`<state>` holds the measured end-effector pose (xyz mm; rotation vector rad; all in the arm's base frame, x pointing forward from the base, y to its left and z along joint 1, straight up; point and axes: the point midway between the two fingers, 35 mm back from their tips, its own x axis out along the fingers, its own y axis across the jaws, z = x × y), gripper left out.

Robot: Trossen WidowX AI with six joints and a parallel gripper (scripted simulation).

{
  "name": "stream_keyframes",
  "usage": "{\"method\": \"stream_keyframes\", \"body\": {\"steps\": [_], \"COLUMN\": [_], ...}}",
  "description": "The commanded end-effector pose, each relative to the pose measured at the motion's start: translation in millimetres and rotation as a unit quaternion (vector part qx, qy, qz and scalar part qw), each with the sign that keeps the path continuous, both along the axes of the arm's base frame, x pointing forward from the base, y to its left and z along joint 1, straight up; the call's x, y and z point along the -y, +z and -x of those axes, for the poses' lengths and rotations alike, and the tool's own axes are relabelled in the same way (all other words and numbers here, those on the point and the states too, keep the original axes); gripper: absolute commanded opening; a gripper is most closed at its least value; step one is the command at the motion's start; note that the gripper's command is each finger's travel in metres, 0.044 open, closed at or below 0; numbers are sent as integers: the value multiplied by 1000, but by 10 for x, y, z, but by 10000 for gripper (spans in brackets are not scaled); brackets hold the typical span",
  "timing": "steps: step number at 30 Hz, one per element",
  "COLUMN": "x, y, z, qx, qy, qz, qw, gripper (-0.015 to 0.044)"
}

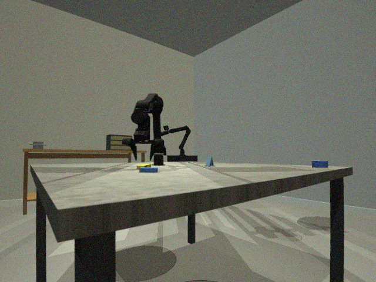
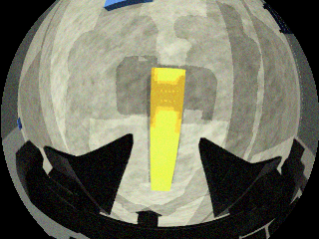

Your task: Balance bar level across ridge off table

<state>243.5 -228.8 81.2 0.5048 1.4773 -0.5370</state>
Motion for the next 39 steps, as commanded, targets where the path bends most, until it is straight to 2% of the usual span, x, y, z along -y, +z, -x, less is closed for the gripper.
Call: {"method": "stream_keyframes", "body": {"steps": [1, 24, 39], "x": [-14, -10, -10], "y": [-74, -329, -331], "z": [2, -3, -3], "qx": [-1, -1, -1], "qy": [3, 3, 3], "qz": [-5, -5, -5], "qw": [1000, 1000, 1000], "gripper": [315, 315, 315]}}
